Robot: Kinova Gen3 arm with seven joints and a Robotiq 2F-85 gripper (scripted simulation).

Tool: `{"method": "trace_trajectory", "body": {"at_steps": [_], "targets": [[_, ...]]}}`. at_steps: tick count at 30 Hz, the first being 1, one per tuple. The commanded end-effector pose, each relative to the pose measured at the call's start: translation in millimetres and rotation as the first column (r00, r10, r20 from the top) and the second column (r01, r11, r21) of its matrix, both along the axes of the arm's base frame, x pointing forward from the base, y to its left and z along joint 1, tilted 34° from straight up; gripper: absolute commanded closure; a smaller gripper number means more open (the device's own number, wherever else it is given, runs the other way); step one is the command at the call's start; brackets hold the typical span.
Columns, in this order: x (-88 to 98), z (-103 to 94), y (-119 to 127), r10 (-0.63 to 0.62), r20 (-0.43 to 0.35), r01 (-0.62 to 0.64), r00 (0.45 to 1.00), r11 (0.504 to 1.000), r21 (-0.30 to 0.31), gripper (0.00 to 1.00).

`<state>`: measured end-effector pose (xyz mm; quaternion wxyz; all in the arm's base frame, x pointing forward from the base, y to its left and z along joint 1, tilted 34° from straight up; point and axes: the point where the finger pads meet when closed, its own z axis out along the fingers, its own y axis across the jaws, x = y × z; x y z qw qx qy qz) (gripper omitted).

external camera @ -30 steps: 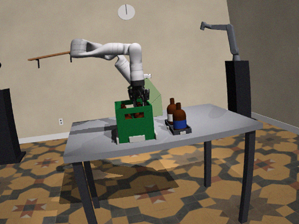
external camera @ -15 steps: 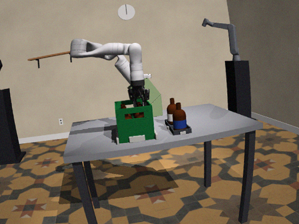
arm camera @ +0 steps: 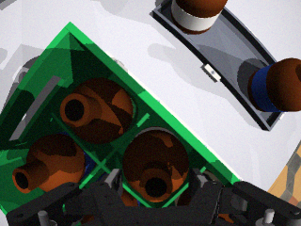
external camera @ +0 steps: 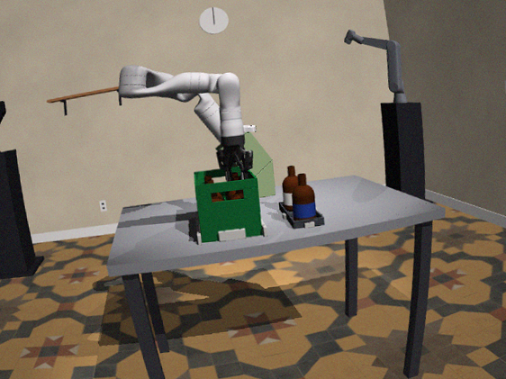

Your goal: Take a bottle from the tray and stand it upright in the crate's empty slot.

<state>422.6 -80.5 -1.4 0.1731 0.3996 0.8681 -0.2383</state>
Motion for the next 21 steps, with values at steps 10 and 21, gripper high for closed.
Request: {"method": "trace_trajectory", "body": {"at_steps": [10,21], "targets": [[0.0,3.0,3,-0.002,0.007,0.002,1.000,1.000,0.003,0.36],[-2.2,19.4,13,-0.002,0.007,0.002,1.000,1.000,0.003,0.36]]}}
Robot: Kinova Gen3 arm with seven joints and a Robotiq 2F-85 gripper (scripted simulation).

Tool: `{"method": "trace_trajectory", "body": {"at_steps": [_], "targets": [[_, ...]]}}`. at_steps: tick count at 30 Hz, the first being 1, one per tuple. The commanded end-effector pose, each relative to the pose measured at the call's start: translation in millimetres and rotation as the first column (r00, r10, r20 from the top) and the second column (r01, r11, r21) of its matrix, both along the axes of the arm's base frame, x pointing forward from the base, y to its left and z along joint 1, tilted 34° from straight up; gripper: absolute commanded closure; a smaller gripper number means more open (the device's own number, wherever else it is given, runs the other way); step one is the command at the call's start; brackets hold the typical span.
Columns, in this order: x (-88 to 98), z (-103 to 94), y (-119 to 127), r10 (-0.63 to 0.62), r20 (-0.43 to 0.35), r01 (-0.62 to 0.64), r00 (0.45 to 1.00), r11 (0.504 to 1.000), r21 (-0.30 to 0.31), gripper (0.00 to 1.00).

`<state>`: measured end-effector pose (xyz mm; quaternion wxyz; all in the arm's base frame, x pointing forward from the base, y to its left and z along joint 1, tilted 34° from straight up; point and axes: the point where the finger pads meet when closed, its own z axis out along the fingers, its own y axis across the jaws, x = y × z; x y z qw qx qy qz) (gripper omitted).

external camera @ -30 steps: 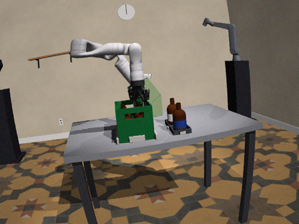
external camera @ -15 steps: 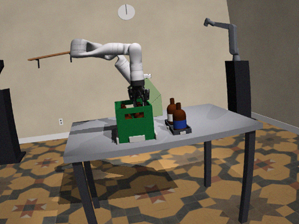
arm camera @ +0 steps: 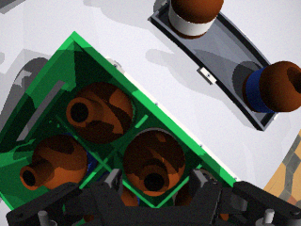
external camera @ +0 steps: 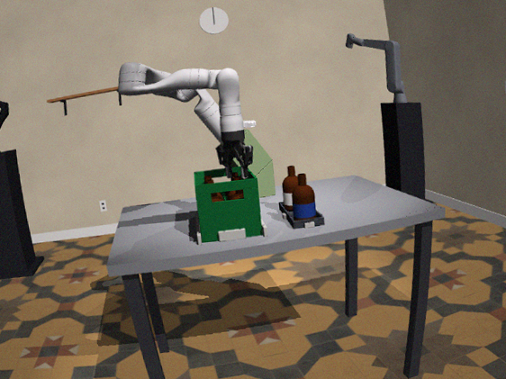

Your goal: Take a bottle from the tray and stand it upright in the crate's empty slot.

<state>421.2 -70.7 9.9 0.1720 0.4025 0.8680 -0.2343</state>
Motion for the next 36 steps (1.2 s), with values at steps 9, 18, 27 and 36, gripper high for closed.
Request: {"method": "trace_trajectory", "body": {"at_steps": [9,18,27,36], "targets": [[-2.9,23.1,14,0.002,0.004,-0.002,1.000,1.000,-0.006,0.36],[-5.5,42.1,26,0.002,0.004,-0.002,1.000,1.000,-0.006,0.36],[-7.0,53.0,34,0.002,0.004,-0.002,1.000,1.000,-0.006,0.36],[-7.8,58.7,37,0.002,0.004,-0.002,1.000,1.000,-0.006,0.36]]}}
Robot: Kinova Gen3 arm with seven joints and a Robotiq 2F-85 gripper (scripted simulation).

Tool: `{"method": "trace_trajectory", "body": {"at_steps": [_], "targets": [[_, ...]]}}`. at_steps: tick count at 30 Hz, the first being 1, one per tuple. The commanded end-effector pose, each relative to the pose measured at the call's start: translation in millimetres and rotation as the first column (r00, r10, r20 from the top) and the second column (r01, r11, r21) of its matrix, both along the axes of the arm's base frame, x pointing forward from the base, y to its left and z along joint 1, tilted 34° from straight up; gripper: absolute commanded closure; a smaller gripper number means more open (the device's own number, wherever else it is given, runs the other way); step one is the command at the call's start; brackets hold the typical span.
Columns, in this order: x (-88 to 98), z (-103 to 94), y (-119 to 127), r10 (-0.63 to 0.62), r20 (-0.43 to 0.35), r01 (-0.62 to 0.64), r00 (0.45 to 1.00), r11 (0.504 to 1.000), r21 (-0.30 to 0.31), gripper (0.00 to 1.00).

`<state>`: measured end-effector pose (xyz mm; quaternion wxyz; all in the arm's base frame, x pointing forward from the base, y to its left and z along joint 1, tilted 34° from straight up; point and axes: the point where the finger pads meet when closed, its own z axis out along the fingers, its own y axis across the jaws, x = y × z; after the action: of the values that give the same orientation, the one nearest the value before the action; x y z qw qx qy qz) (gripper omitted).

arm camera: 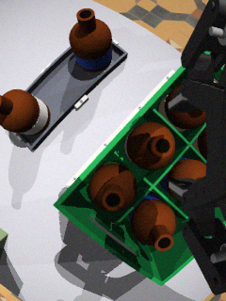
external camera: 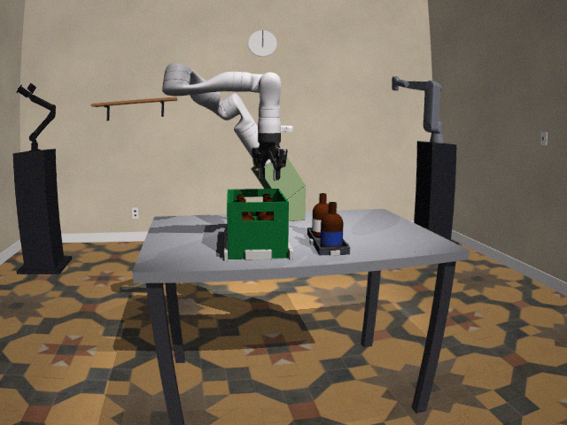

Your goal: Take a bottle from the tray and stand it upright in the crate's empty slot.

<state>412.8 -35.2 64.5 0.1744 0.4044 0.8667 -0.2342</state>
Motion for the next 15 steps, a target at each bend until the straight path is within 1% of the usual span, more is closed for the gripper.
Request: {"method": "trace_trajectory", "body": {"at_steps": [1,7,8,15], "targets": [[0.6,4.1,1.8,0.005,-0.002,-0.005,1.000,1.000,-0.004,0.36],[0.5,4.8,2.3,0.005,-0.002,-0.005,1.000,1.000,-0.004,0.36],[0.5,4.8,2.3,0.005,-0.002,-0.005,1.000,1.000,-0.004,1.00],[0.5,4.8,2.3,0.005,-0.002,-0.005,1.000,1.000,-0.004,1.00]]}}
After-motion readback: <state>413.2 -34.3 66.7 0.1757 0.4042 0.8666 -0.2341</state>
